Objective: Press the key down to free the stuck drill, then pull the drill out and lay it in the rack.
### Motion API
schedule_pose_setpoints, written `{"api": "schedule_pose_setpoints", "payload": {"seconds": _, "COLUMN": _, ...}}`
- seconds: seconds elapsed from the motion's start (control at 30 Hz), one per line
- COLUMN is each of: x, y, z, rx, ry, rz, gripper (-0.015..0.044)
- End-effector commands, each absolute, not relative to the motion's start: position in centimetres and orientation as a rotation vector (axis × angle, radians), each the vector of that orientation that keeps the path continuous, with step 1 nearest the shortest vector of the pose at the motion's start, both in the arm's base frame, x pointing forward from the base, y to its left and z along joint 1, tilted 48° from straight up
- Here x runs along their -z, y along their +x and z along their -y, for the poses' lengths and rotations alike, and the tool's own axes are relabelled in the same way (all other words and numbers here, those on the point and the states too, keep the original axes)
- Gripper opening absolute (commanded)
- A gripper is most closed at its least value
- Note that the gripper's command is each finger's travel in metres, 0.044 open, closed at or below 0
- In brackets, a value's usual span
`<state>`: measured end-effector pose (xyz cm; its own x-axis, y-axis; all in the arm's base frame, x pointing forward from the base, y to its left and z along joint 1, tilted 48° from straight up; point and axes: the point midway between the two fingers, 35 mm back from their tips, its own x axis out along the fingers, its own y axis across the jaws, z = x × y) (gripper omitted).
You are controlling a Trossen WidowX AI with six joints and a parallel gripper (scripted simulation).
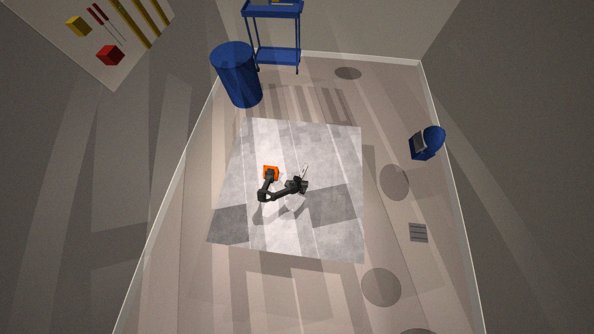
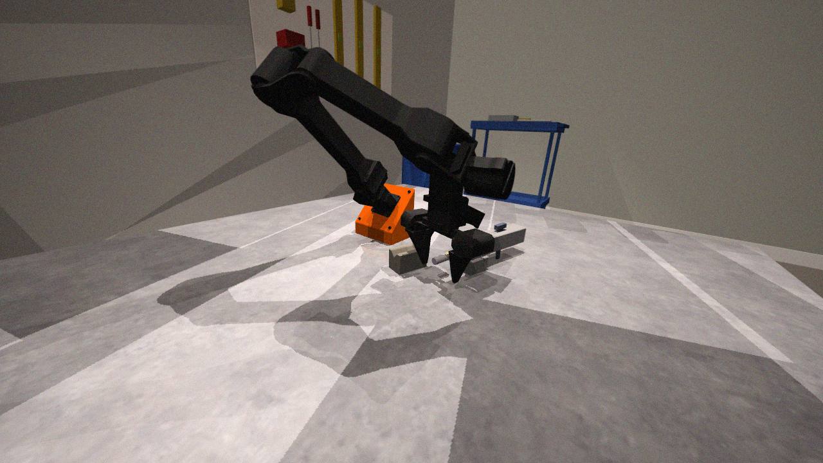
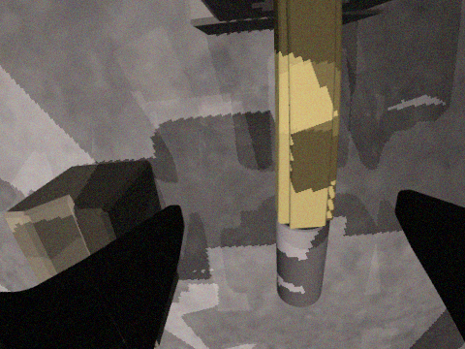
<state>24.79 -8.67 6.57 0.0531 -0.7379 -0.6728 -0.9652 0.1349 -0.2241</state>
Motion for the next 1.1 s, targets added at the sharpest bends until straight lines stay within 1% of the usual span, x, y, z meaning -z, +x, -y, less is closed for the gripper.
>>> {"api": "schedule_pose_setpoints", "payload": {"seconds": 0.0, "x": -6.3, "y": 24.8, "z": 8.6, "rx": -0.421, "ry": -1.651, "rz": -1.737, "gripper": 0.044}}
{"api": "schedule_pose_setpoints", "payload": {"seconds": 0.87, "x": -5.3, "y": 25.1, "z": 8.2, "rx": -0.421, "ry": -1.651, "rz": -1.737, "gripper": 0.044}}
{"api": "schedule_pose_setpoints", "payload": {"seconds": 1.07, "x": -5.5, "y": 25.2, "z": 8.2, "rx": -0.423, "ry": -1.653, "rz": -1.733, "gripper": 0.0282}}
